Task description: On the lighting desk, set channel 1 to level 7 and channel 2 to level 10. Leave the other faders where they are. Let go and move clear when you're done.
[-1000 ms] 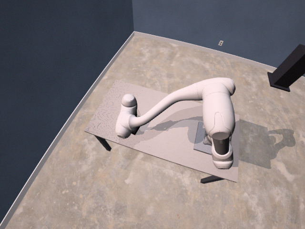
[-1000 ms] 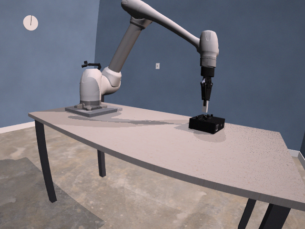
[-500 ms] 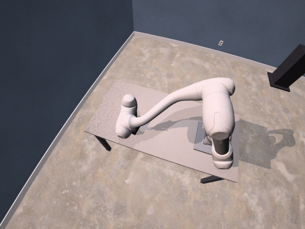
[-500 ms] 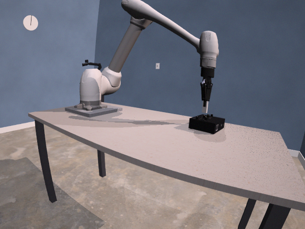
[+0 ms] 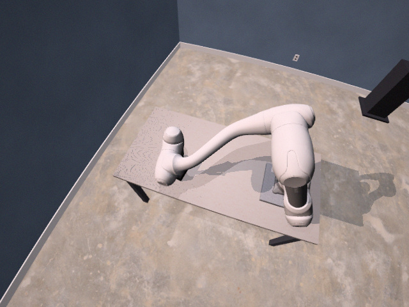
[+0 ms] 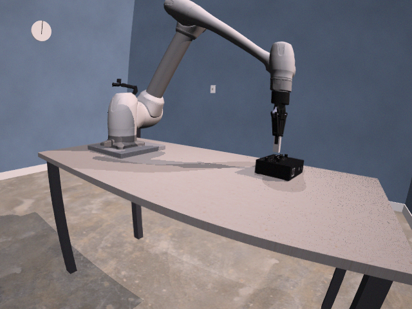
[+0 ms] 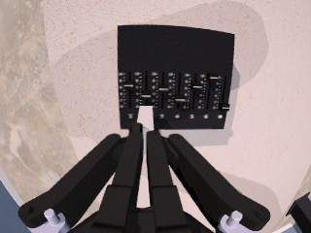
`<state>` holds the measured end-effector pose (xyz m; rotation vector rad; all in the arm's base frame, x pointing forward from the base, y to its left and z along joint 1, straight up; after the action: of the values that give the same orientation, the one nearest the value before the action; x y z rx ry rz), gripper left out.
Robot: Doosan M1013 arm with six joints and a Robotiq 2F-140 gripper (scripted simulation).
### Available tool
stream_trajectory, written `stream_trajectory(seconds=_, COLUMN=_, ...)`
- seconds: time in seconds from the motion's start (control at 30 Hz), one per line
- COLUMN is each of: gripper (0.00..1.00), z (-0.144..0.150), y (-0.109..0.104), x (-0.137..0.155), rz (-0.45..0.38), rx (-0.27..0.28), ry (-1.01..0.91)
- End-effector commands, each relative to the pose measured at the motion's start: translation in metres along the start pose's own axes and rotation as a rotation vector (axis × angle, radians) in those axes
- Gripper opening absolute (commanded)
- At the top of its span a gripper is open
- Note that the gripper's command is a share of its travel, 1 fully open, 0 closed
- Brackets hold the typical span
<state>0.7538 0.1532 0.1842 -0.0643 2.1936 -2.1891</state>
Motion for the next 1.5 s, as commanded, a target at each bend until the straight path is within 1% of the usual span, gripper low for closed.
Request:
stream_trajectory(seconds=0.0, gripper=0.10, z=0.000, y=0.000, x=0.000, rz=0.000, rx=0.000, ry=0.000)
stream_trajectory(seconds=0.83, gripper=0.10, z=0.000, y=0.000, x=0.000, rz=0.000, rx=0.000, ry=0.000)
stream_trajectory(seconds=1.47, gripper=0.10, z=0.000, y=0.010, x=0.000, rz=0.000, rx=0.000, ry=0.000)
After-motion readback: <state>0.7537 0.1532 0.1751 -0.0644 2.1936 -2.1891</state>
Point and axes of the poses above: the point where the finger pads meet when closed, its own y axis out along the fingers, its own z axis across the jaws, x = y × z, the point moved 10 cm from there along -y, back along the fingers, and after that the axes turned 13 degrees about -y, right-handed, at the moved point
